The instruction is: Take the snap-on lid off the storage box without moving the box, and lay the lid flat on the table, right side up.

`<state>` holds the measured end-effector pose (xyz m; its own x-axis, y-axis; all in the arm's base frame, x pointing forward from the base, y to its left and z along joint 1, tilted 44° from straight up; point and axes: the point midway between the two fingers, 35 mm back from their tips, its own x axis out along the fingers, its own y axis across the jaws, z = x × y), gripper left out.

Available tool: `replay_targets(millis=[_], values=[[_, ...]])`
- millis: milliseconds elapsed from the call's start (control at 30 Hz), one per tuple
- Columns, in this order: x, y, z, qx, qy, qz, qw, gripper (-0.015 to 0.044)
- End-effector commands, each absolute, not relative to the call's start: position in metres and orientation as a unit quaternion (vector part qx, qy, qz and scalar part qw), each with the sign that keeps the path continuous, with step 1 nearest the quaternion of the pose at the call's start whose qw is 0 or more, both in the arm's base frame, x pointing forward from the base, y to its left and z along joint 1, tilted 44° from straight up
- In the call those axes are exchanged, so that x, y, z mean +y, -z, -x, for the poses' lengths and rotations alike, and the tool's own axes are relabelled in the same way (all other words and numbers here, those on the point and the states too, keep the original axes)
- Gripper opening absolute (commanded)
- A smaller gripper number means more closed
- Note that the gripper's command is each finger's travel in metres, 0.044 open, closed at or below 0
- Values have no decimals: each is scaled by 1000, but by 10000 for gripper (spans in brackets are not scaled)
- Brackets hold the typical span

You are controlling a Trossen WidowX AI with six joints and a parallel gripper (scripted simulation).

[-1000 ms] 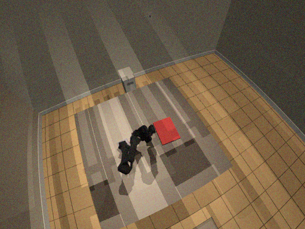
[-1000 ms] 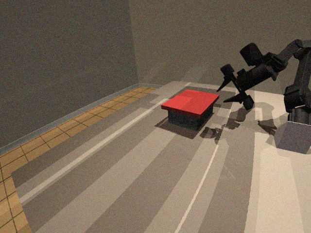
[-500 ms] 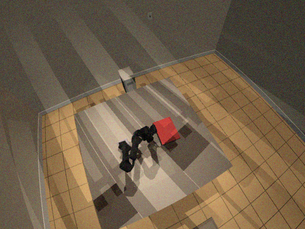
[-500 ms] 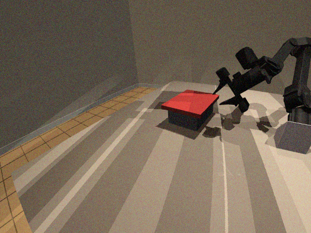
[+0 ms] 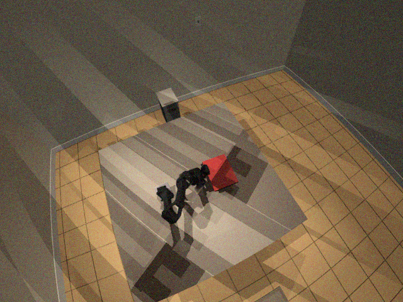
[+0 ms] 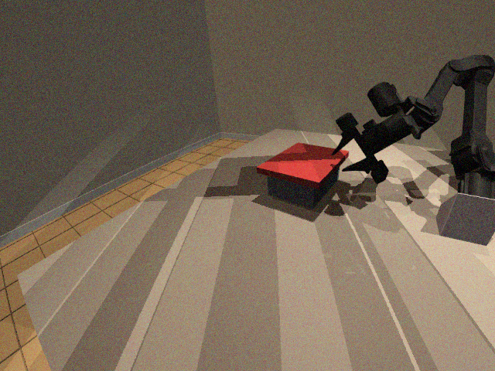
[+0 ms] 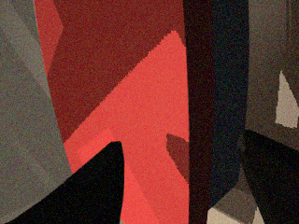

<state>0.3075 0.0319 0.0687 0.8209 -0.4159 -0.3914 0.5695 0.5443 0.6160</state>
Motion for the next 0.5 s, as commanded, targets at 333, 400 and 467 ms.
replay_targets(millis=[333,400,467], values=[[20,-60,-326,98,279,-382,876,235],[19,-59,-327,97,278,-381,876,235],[19,-59,-328,97,278,-381,876,209]])
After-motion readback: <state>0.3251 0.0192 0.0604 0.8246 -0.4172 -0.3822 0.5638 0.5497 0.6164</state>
